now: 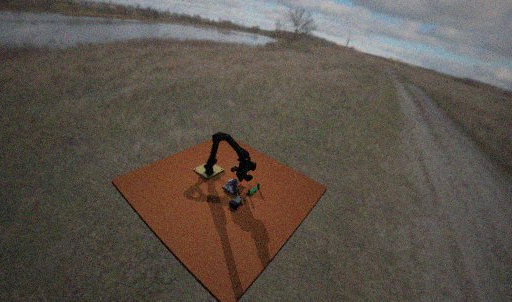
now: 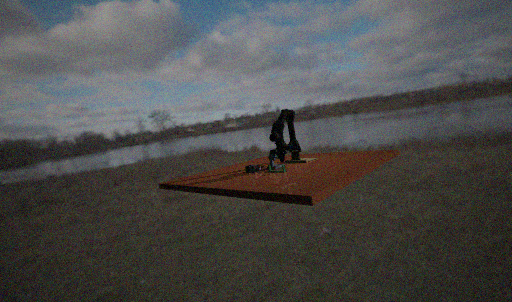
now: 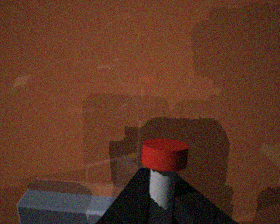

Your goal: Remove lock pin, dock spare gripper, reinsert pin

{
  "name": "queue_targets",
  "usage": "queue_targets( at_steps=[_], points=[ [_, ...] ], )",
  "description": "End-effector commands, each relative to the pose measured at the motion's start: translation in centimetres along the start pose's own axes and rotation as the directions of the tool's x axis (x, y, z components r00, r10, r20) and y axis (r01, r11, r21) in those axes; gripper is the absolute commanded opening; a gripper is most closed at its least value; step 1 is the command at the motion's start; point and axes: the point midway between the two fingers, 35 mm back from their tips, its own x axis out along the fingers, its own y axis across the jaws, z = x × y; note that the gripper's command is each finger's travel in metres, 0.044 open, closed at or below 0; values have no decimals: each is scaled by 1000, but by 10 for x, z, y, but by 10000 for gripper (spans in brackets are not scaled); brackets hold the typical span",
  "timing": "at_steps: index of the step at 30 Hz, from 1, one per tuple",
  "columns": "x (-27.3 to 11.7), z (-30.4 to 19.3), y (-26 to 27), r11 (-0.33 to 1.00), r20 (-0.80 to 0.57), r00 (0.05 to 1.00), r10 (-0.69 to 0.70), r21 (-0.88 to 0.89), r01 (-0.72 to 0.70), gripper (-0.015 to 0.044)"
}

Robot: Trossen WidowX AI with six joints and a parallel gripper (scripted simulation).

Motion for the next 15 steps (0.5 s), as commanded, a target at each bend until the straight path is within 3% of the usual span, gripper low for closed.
queue_targets(
  at_steps=[1, 15],
  points=[
    [-1, 1, 0, 1000, 36, 999, 4, 8, -4, 0],
    [-12, 9, -2, 1000, 201, 980, 6, 28, -12, 0]
  ],
)
